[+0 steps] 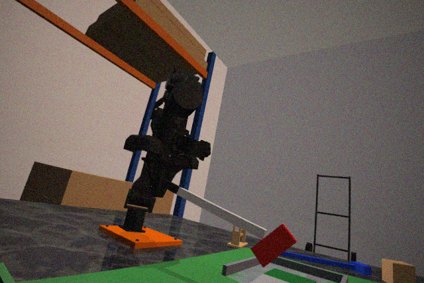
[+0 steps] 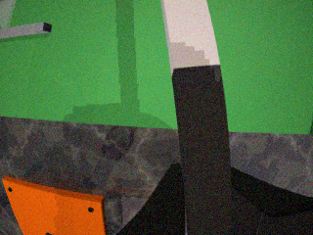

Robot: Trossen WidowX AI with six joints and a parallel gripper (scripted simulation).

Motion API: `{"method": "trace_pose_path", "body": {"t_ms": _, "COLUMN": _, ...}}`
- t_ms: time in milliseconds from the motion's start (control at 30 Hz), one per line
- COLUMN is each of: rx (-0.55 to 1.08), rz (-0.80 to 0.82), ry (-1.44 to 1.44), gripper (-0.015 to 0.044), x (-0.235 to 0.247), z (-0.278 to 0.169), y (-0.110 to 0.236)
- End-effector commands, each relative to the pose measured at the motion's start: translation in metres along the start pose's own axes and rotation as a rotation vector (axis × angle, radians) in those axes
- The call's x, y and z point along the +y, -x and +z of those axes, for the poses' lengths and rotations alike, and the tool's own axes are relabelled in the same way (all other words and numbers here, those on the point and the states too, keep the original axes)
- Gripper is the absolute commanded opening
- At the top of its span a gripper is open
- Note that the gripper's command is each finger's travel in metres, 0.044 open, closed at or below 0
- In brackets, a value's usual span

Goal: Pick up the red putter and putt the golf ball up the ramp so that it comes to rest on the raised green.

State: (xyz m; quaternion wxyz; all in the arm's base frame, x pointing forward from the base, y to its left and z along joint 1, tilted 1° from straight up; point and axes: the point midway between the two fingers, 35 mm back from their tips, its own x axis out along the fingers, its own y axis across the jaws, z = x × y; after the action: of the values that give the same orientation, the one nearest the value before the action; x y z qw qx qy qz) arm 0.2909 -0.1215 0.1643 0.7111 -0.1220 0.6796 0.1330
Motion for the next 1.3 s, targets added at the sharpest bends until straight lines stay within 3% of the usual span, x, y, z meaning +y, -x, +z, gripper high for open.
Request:
{"method": "trace_pose_path", "body": {"t_ms": 0, "rx": 0.004, "rz": -0.016, "ry": -0.084, "gripper": 0.0, "x": -0.017, "z": -0.013, "y": 0.005}}
{"method": "trace_pose_path", "body": {"t_ms": 333, "rx": 0.024, "rz": -0.022, "ry": -0.204, "gripper": 0.0, "x": -0.038, "z": -0.036, "y": 0.007}}
{"method": "trace_pose_path", "body": {"t_ms": 733, "rx": 0.024, "rz": -0.022, "ry": -0.204, "gripper": 0.0, "x": -0.038, "z": -0.037, "y": -0.029}}
{"method": "trace_pose_path", "body": {"t_ms": 1267, "rx": 0.024, "rz": -0.022, "ry": -0.204, "gripper": 0.0, "x": -0.039, "z": -0.037, "y": -0.05}}
